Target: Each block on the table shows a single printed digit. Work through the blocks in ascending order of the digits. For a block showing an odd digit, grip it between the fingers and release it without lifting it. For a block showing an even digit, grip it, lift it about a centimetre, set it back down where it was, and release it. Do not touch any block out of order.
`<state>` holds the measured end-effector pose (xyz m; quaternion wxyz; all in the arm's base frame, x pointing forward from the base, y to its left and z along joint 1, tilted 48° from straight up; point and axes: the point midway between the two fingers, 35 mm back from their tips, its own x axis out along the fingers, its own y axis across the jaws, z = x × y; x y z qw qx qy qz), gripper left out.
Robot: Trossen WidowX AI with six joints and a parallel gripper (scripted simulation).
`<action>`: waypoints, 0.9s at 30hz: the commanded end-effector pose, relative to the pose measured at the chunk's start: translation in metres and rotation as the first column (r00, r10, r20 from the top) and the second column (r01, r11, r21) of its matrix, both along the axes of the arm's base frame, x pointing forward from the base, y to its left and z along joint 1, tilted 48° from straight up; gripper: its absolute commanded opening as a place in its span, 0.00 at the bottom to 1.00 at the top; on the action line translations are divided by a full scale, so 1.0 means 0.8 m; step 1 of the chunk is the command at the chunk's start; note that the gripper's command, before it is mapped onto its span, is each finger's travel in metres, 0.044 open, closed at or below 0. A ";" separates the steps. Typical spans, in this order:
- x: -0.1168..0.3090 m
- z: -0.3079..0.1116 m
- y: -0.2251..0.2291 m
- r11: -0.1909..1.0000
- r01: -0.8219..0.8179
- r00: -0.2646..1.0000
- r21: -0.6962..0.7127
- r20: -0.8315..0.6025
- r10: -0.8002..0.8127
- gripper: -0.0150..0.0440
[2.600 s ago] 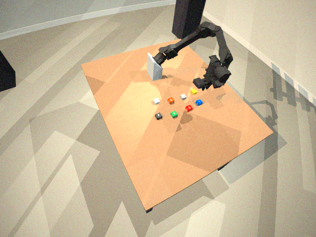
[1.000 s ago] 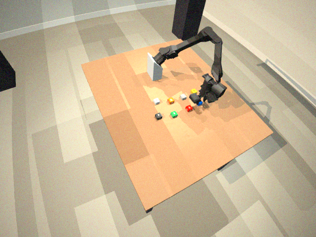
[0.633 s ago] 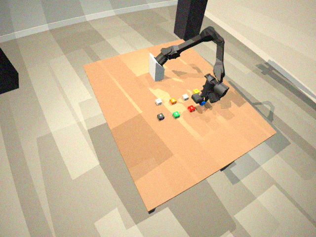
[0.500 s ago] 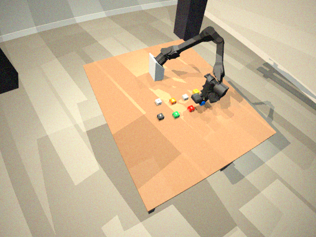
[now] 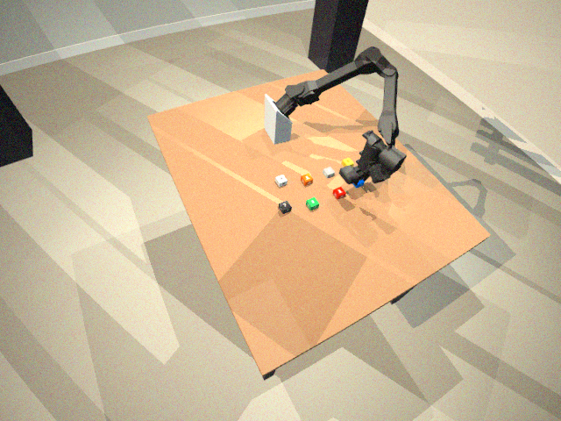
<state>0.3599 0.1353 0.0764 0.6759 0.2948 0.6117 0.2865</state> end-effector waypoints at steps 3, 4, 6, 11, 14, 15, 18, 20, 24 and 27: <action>0.000 -0.002 0.000 1.000 0.003 1.000 -0.003 -0.004 -0.003 0.46; 0.000 -0.002 0.000 1.000 0.003 1.000 -0.003 -0.004 -0.003 0.50; 0.000 -0.002 0.000 1.000 0.003 1.000 -0.003 -0.004 -0.003 0.59; 0.000 -0.002 0.000 1.000 0.003 1.000 -0.003 -0.004 -0.003 0.81; 0.000 -0.002 0.000 1.000 0.003 1.000 -0.003 -0.004 -0.003 0.93; 0.000 -0.002 0.000 1.000 0.003 1.000 -0.003 -0.004 -0.003 0.93; -0.001 0.007 -0.011 1.000 0.003 1.000 -0.004 -0.004 -0.003 0.93; -0.003 0.025 -0.031 1.000 0.003 1.000 -0.005 -0.004 -0.003 0.93; -0.004 0.028 -0.034 1.000 0.003 1.000 -0.005 -0.004 -0.003 0.93; -0.004 0.046 -0.056 1.000 0.003 1.000 -0.009 -0.005 -0.003 0.80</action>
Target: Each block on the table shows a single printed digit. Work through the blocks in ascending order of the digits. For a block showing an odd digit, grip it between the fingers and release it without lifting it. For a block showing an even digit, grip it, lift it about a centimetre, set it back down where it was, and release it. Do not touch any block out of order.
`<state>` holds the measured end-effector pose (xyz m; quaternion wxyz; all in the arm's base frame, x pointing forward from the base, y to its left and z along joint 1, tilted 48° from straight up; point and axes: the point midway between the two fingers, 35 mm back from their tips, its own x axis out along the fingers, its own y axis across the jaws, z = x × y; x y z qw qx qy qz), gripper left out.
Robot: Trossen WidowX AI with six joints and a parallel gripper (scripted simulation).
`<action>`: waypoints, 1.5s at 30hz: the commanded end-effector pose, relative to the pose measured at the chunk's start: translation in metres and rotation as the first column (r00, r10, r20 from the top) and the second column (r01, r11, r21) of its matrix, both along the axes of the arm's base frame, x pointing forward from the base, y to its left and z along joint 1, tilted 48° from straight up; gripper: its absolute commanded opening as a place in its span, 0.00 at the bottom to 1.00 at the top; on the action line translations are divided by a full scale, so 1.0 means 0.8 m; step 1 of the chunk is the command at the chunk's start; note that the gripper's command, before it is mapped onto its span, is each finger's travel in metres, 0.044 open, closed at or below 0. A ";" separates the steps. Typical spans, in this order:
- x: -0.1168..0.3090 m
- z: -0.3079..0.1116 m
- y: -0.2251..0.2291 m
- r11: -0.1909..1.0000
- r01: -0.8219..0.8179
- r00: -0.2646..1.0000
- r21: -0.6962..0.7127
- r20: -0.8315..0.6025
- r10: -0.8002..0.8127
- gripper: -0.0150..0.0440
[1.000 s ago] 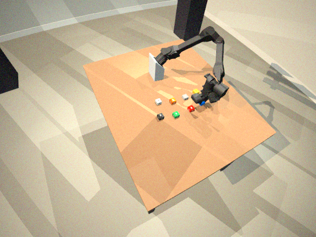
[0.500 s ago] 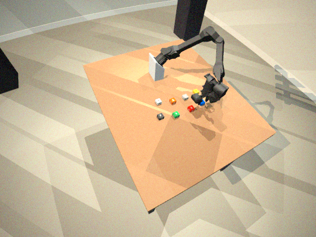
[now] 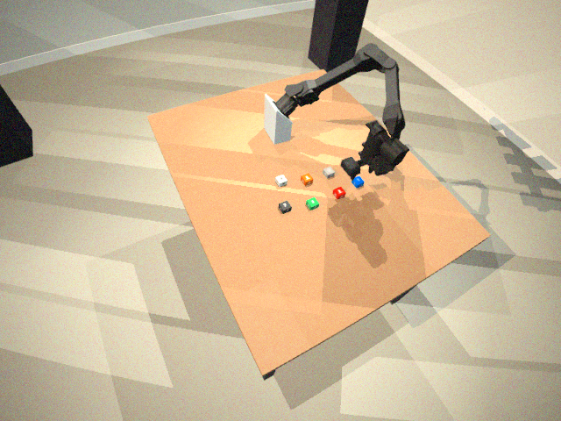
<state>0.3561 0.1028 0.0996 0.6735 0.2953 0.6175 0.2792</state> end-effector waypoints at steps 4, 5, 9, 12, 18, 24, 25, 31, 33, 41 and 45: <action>-0.007 0.063 -0.066 1.000 -0.003 1.000 0.002 0.010 0.003 0.62; -0.008 0.065 -0.069 1.000 -0.003 1.000 0.003 0.010 0.003 0.58; -0.008 0.065 -0.069 1.000 -0.003 1.000 0.003 0.010 0.003 0.46; -0.008 0.065 -0.069 1.000 -0.003 1.000 0.003 0.010 0.003 0.46; 0.003 0.042 -0.092 1.000 0.000 1.000 -0.005 0.010 0.000 0.46; 0.023 -0.057 -0.186 1.000 0.001 1.000 -0.016 0.009 -0.001 0.46; 0.022 -0.074 -0.201 1.000 0.000 1.000 -0.014 0.009 0.000 0.46; 0.013 -0.126 -0.244 1.000 -0.002 1.000 -0.005 0.011 0.003 0.46; 0.013 -0.126 -0.244 1.000 -0.002 1.000 -0.005 0.011 0.003 0.46; 0.022 -0.175 -0.191 1.000 -0.002 1.000 -0.005 0.012 0.002 0.68; 0.022 -0.193 -0.168 1.000 -0.002 1.000 -0.002 0.012 0.003 0.86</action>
